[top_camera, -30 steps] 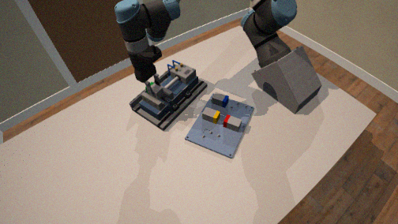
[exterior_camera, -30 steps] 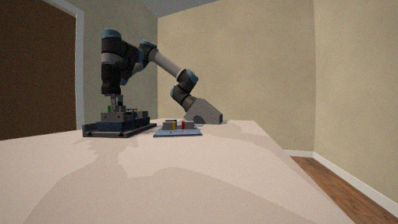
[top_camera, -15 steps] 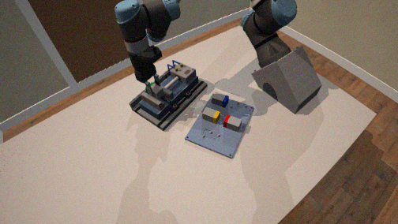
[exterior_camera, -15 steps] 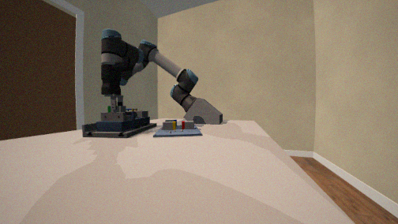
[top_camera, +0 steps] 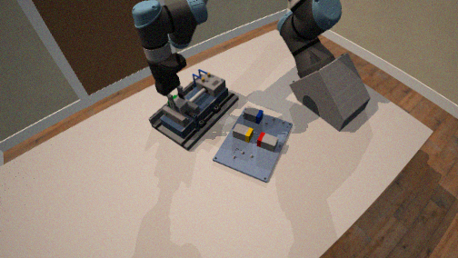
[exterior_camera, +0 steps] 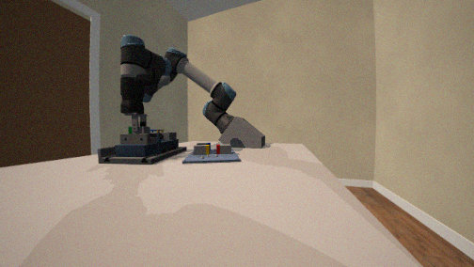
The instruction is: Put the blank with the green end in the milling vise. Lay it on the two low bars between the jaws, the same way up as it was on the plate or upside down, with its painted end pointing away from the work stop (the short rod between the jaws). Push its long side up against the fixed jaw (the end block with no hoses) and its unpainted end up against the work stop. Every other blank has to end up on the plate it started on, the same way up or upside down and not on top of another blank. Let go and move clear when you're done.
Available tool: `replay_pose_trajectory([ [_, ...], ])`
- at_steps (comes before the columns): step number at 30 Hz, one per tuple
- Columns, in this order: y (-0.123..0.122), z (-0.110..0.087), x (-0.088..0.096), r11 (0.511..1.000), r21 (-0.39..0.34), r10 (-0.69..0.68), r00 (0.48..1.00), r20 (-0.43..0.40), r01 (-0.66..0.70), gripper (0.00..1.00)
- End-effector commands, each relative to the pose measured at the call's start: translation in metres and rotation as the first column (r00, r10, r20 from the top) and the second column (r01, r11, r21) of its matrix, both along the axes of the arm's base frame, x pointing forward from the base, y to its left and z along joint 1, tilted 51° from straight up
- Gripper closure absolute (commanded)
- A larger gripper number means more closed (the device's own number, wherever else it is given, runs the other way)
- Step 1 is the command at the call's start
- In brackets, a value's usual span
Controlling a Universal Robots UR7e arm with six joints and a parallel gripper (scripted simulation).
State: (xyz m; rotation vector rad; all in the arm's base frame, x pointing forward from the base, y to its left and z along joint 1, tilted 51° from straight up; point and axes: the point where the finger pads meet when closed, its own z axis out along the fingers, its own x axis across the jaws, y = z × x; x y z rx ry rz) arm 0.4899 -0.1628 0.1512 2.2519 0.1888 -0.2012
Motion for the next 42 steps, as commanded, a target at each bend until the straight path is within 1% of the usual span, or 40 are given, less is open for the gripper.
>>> replay_pose_trajectory([
  [1, 0.0002, 0.0004, 0.0003, 1.000, 0.000, 0.001, 1.000, 0.001, -0.001, 1.00],
  [21, -0.0015, -0.0010, 0.0001, 1.000, 0.000, 0.001, 1.000, 0.001, -0.001, 1.00],
  [26, 0.0011, -0.0046, 0.0008, 1.000, 0.000, 0.001, 1.000, 0.001, -0.001, 1.00],
  [42, 0.0029, -0.0070, 0.0013, 1.000, 0.000, 0.001, 1.000, 0.001, -0.001, 1.00],
])
